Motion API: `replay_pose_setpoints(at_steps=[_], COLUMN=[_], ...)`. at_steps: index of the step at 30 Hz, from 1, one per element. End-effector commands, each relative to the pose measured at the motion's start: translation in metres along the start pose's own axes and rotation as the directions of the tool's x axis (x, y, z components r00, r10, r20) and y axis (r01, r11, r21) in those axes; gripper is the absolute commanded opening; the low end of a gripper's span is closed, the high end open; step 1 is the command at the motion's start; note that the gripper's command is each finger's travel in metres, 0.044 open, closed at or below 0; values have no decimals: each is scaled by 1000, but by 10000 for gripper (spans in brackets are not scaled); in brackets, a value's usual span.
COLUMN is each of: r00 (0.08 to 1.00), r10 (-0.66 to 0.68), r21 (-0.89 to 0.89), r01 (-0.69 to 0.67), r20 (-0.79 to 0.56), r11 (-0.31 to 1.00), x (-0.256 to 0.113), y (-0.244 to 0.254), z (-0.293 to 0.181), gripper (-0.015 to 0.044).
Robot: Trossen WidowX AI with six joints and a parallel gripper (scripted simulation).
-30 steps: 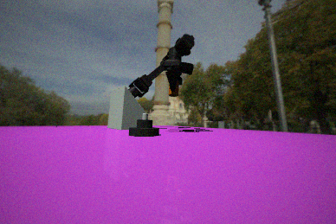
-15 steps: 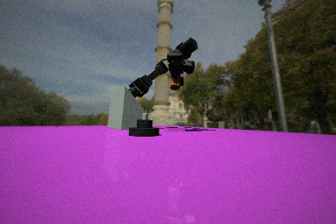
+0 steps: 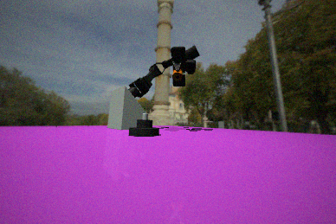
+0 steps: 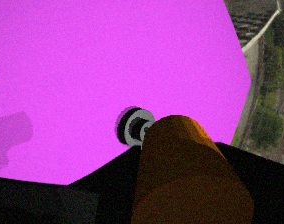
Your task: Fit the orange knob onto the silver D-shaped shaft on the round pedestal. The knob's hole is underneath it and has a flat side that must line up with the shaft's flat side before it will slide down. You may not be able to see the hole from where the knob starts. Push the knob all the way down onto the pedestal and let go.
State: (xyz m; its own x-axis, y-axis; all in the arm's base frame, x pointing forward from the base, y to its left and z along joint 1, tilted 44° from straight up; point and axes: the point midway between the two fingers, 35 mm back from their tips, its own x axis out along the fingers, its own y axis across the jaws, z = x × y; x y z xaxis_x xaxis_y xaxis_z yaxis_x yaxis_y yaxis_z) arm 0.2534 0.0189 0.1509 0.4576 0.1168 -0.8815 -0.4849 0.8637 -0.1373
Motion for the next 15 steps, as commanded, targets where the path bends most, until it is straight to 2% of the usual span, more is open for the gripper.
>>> replay_pose_setpoints(at_steps=[1,4,5,15], r00=[995,987,996,996], r10=[-102,-162,-92,-92], r21=[9,11,2,2], r01=[102,162,92,92], r20=[6,7,1,1], r11=[995,987,996,996], x=[-9,-15,-8,-8], y=[-6,-9,-4,-4], z=[2,4,2,2], gripper=[0,0,0,0])
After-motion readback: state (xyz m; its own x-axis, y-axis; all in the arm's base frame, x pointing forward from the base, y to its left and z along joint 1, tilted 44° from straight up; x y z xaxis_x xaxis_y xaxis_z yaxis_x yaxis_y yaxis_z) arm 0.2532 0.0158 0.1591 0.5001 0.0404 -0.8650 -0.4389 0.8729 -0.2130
